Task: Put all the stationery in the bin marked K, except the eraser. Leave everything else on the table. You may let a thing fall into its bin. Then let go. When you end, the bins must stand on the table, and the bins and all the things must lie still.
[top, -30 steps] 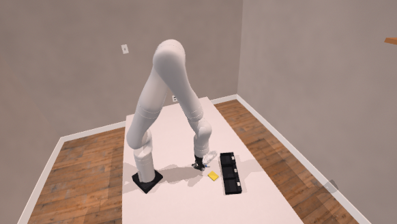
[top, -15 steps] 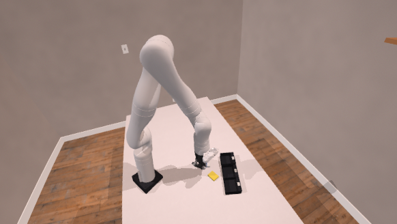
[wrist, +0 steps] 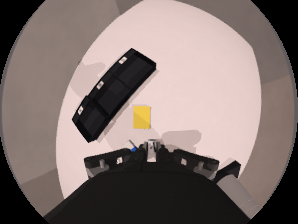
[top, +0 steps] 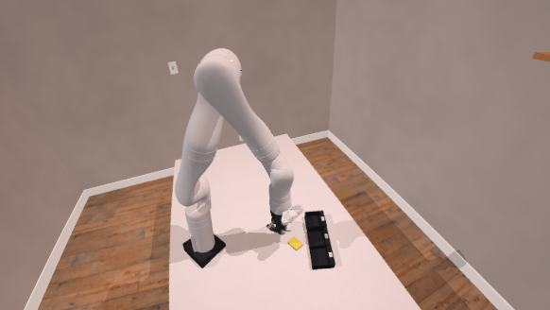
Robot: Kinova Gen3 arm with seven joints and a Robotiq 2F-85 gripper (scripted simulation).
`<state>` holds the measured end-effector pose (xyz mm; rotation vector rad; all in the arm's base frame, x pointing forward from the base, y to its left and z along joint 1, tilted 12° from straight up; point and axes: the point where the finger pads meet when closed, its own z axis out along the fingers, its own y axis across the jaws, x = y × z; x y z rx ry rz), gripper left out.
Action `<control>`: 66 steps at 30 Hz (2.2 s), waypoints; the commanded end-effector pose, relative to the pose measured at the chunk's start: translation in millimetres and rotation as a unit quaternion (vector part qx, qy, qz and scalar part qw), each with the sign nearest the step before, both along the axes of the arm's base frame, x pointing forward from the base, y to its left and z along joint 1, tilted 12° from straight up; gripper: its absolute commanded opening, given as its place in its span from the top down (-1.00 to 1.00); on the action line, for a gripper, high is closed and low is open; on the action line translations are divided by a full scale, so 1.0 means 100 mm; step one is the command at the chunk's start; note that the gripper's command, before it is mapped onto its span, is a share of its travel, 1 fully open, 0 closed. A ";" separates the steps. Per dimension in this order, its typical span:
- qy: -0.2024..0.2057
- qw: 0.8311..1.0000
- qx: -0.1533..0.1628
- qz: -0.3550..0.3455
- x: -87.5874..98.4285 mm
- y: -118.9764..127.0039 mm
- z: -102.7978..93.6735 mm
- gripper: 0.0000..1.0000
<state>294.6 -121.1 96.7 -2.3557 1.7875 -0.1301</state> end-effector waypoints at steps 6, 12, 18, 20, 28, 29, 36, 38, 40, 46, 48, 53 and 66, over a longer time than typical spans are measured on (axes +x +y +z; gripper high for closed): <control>-0.003 1.000 -0.001 0.003 0.46 0.02 0.09 0.80; -0.003 1.000 -0.001 0.003 0.77 0.03 0.15 0.80; 0.006 0.995 0.017 -0.095 1.00 0.03 0.19 0.80; 0.011 0.989 0.026 -0.143 1.12 0.04 0.21 0.80; 0.028 0.940 0.061 -0.333 1.55 0.05 0.30 0.80; 0.029 0.939 0.062 -0.338 1.57 0.06 0.30 0.80; 0.029 0.939 0.062 -0.338 1.58 0.09 0.31 0.80; 0.029 0.939 0.062 -0.338 1.57 0.09 0.31 0.80; 0.029 0.939 0.062 -0.338 1.57 0.09 0.30 0.80; 0.029 0.939 0.062 -0.338 1.56 0.07 0.30 0.80; 0.029 0.939 0.062 -0.338 1.56 0.06 0.30 0.80; 0.029 0.939 0.062 -0.338 1.56 0.06 0.30 0.80; 0.029 0.939 0.062 -0.338 1.56 0.05 0.28 0.80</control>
